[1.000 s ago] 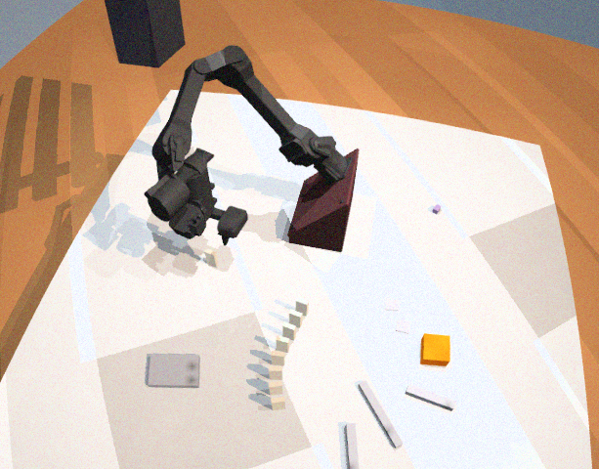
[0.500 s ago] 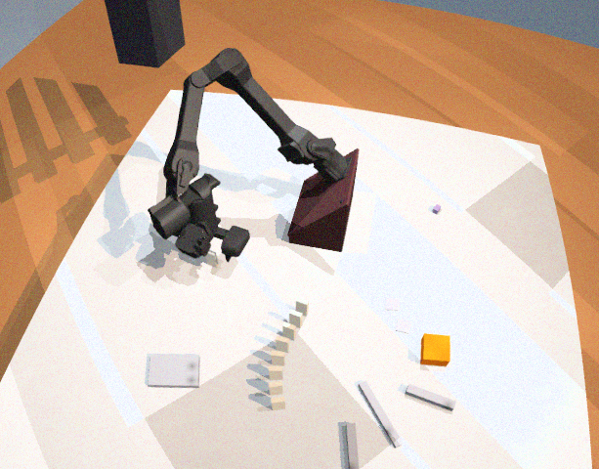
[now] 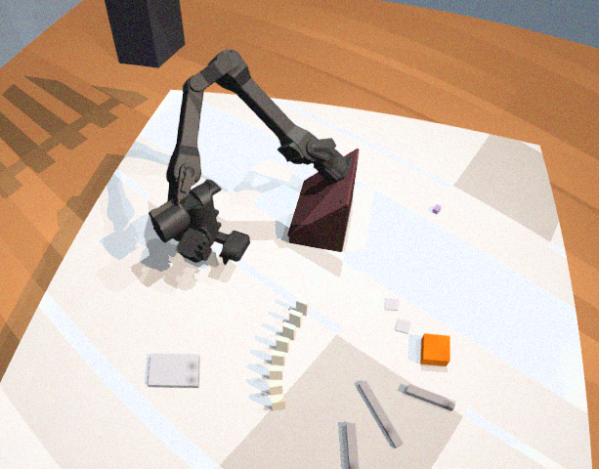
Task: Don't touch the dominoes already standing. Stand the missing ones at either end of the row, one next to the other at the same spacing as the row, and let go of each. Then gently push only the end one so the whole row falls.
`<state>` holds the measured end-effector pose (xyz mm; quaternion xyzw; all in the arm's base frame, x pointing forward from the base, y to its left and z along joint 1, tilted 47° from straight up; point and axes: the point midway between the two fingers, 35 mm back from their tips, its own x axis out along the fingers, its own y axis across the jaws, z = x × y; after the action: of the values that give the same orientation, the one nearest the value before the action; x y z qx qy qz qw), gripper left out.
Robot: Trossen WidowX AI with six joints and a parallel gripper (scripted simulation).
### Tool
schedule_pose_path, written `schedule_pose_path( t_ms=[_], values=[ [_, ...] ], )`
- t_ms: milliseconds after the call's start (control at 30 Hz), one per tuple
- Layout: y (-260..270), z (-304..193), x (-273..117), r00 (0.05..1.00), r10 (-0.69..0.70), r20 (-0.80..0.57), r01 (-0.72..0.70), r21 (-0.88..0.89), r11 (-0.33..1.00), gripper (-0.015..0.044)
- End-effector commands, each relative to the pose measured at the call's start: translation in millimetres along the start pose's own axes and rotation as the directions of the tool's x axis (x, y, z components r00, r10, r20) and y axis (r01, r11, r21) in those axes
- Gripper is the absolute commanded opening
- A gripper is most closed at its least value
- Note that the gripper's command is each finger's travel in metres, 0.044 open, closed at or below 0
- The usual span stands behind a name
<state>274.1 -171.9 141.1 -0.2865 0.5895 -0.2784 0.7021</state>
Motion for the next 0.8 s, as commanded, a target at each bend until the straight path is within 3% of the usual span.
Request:
schedule_pose_path(
  t_ms=[0,233,567,767],
  values=[
    [0.8,0.4,0.6,1.000,0.005,0.003,-0.005,-0.004,1.000,0.0282],
    [0.8,0.4,0.6,1.000,0.005,0.003,-0.005,-0.004,1.000,0.0107],
    [1.2,1.1,-2.0,1.000,0.006,0.002,-0.006,-0.004,1.000,0.0107],
    [5.5,7.5,-91.5,1.000,0.024,-0.007,-0.024,0.001,1.000,0.0107]
  ],
)
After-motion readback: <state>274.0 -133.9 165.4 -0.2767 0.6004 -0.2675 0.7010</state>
